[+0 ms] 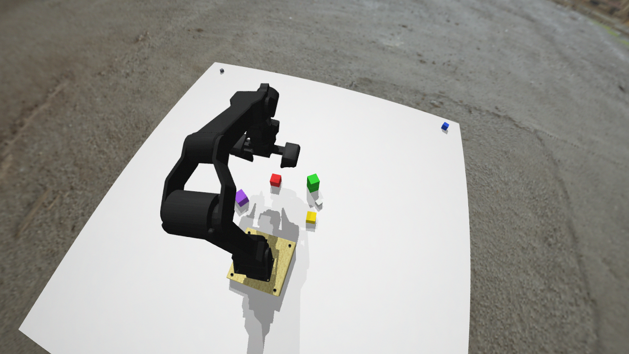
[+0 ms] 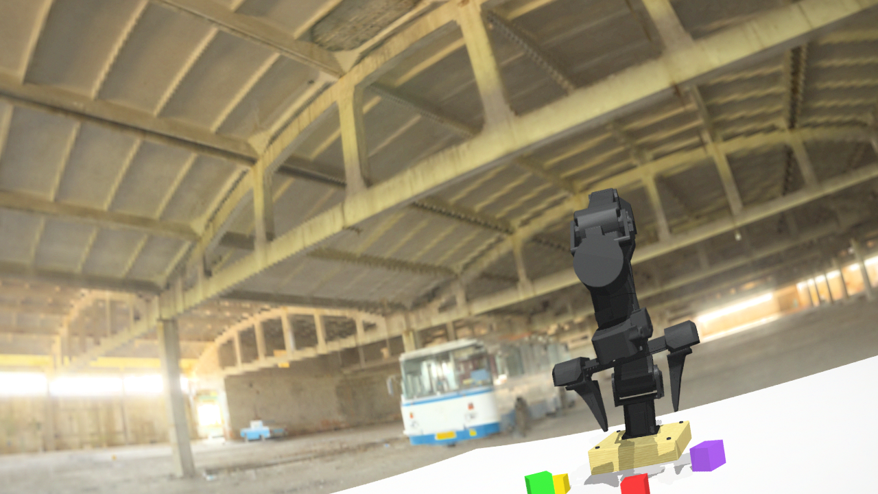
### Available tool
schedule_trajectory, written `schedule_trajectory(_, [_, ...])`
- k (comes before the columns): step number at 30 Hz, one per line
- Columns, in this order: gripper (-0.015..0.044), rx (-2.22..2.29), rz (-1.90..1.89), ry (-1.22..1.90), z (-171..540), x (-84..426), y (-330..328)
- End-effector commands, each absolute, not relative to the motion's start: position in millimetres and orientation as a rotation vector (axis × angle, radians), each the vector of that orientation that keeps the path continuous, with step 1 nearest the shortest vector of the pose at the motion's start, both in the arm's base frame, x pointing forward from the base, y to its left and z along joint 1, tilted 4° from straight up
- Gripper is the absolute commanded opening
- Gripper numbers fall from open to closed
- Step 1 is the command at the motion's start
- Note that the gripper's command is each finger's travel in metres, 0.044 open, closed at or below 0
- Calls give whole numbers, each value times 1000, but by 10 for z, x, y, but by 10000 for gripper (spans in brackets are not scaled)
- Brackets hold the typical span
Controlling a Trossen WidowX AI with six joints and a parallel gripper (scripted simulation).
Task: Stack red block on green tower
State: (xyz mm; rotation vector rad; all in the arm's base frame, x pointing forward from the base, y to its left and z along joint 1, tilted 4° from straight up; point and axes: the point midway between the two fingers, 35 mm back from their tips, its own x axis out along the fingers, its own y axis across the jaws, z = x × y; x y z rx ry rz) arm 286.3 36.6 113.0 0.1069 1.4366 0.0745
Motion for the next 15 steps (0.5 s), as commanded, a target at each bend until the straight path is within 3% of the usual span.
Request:
schedule_trajectory(1, [440, 100, 22, 1518, 998, 2801, 200])
schedule_trajectory(15, [440, 100, 19, 1523, 540, 2847, 217])
